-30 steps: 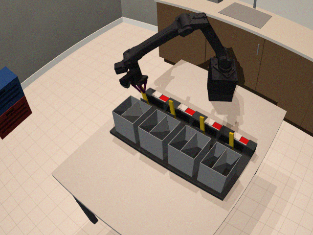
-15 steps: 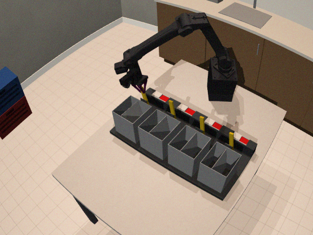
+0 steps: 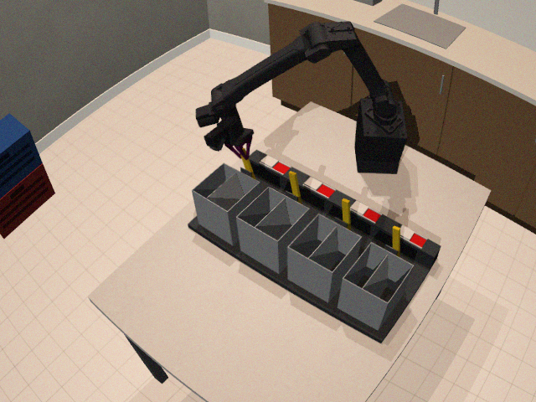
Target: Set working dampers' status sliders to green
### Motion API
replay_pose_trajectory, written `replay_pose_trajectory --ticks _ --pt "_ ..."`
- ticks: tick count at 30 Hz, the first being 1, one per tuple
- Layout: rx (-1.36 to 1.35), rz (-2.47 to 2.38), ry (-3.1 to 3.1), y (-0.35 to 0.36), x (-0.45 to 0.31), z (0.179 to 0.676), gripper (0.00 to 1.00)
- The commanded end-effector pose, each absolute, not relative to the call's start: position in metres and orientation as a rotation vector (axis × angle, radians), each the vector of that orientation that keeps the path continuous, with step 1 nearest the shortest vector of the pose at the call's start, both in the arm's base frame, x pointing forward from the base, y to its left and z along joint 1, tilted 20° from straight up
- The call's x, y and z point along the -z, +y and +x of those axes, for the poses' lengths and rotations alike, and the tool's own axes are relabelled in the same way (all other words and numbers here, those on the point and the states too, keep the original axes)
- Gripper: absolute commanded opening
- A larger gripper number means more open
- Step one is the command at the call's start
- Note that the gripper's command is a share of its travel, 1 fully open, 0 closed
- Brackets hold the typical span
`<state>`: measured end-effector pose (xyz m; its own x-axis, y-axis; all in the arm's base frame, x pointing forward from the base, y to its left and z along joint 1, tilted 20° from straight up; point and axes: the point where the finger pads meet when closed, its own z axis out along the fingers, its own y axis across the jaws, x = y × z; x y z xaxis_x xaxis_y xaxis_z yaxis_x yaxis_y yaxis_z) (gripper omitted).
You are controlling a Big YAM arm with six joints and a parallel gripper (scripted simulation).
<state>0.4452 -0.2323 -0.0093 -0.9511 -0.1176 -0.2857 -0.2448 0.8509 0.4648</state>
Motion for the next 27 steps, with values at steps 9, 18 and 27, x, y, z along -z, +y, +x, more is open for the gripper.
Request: replay_pose_trajectory --ticks 9,18,27 --pt "-0.7 -0.285 2.772 -0.23 -0.003 0.451 0.17" --pt "-0.663 -0.279 2.778 -0.228 -0.004 0.45 0.17" --pt "-0.577 -0.271 2.792 -0.221 -0.006 0.45 0.17"
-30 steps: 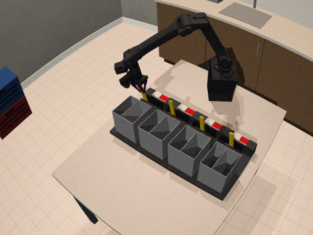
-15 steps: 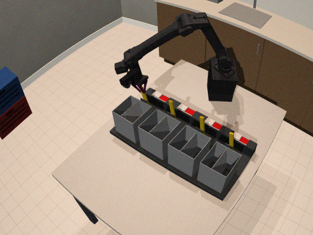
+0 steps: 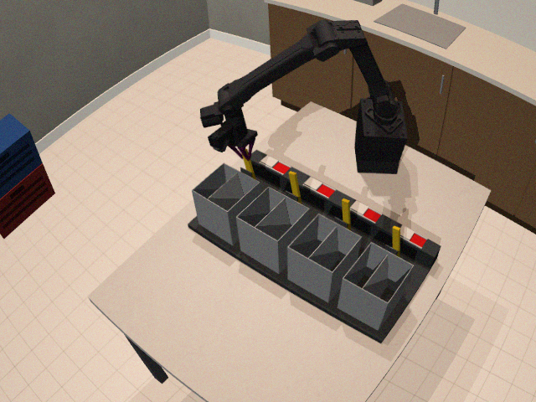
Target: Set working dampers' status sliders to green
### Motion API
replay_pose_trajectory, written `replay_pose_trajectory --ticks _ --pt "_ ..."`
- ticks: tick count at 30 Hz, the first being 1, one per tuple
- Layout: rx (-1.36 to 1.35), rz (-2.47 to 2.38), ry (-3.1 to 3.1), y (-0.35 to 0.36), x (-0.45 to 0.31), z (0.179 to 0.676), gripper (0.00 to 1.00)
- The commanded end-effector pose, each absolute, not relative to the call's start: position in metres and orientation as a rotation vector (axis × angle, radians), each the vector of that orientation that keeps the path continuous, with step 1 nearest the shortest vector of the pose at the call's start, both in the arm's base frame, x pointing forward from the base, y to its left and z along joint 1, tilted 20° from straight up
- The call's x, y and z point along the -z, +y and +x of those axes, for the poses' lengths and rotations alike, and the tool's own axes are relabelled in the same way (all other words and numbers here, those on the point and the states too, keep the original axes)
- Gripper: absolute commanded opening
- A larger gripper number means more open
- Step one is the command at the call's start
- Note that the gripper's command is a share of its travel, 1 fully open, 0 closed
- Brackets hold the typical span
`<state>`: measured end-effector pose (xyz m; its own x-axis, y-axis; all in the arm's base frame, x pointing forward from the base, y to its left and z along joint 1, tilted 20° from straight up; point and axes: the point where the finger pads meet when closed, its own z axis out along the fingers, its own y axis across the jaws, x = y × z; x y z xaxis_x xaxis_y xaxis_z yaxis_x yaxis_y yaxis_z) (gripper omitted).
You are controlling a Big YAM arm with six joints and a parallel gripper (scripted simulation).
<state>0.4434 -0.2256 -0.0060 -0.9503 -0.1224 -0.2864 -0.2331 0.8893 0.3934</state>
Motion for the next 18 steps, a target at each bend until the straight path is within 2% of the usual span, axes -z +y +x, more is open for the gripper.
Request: replay_pose_trajectory --ticks 1,18 --pt "-0.566 -0.269 2.794 -0.22 -0.006 0.449 0.17" --pt "-0.399 -0.243 2.812 -0.209 -0.01 0.447 0.17"
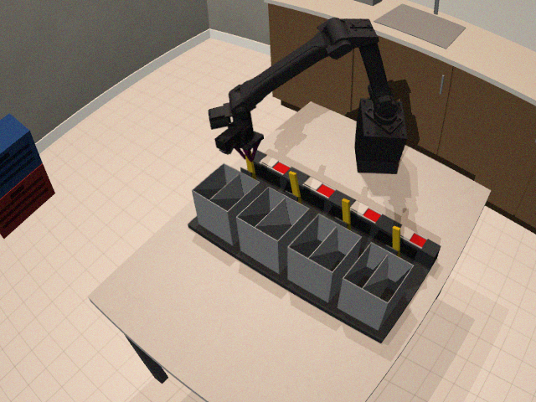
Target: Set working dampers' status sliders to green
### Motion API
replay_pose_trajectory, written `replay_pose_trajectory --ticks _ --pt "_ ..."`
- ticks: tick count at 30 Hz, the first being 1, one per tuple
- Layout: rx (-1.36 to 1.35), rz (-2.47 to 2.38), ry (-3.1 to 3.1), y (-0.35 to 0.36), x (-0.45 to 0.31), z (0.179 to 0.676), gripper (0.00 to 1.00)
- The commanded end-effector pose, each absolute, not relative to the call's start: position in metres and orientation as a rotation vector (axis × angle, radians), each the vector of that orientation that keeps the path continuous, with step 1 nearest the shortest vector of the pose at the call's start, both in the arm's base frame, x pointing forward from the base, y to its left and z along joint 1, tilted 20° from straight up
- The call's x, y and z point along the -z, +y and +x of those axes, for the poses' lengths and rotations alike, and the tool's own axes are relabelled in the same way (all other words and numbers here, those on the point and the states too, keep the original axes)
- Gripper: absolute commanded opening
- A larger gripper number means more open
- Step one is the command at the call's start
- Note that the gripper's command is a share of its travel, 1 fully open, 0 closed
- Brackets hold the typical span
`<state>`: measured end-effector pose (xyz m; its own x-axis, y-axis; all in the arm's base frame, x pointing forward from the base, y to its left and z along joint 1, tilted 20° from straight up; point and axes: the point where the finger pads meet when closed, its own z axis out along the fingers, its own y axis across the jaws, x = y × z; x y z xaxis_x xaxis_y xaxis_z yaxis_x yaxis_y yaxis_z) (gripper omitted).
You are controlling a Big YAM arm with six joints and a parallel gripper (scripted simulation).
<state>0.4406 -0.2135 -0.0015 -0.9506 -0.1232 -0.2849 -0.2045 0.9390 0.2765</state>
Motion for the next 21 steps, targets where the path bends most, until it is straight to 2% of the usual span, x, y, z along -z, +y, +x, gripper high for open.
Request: replay_pose_trajectory --ticks 1,21 --pt "-0.391 -0.241 2.812 -0.2087 -0.01 0.4469 0.17" --pt "-0.35 -0.226 2.818 -0.2071 -0.0083 0.4448 0.17"
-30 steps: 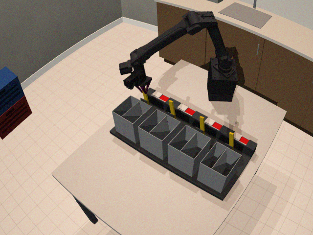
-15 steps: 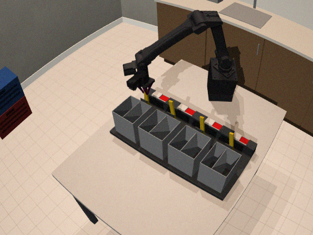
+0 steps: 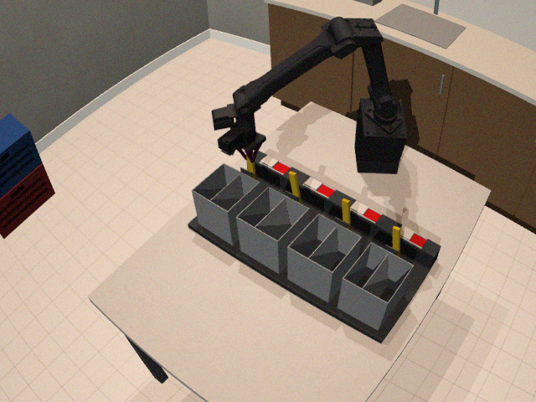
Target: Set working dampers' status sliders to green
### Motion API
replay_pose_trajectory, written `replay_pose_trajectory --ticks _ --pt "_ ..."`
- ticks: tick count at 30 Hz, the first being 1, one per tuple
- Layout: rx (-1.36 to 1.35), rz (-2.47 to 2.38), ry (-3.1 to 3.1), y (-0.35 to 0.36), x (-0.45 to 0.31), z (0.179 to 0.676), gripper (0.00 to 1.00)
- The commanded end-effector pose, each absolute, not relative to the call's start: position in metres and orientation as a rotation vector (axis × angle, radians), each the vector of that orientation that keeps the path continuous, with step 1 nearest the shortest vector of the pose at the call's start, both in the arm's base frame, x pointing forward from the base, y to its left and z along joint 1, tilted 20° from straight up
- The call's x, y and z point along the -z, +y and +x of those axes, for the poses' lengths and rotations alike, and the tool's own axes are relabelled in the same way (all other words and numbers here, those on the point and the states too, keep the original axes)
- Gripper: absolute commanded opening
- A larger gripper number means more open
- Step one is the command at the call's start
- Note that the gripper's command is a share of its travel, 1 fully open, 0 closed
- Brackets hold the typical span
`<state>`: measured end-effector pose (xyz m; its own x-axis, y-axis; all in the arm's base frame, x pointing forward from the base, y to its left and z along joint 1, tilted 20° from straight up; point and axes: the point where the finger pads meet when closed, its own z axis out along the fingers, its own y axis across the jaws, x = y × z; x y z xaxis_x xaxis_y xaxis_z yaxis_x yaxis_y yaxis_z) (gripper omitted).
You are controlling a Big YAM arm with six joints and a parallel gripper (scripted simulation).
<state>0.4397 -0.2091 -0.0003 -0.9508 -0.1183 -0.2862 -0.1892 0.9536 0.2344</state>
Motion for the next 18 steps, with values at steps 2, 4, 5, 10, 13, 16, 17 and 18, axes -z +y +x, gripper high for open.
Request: replay_pose_trajectory --ticks 2,4,5,10,13,16,17,18 --pt "-0.35 -0.226 2.818 -0.2071 -0.0083 0.4448 0.17" --pt "-0.35 -0.226 2.818 -0.2071 -0.0083 0.4448 0.17" --pt "-0.35 -0.226 2.818 -0.2071 -0.0083 0.4448 0.17" --pt "-0.35 -0.226 2.818 -0.2071 -0.0083 0.4448 0.17" --pt "-0.35 -0.226 2.818 -0.2071 -0.0083 0.4448 0.21" --pt "-0.351 -0.225 2.819 -0.2071 -0.0079 0.4447 0.25" --pt "-0.357 -0.222 2.824 -0.2068 -0.0075 0.4432 0.25" --pt "-0.357 -0.222 2.824 -0.2068 -0.0075 0.4432 0.25"
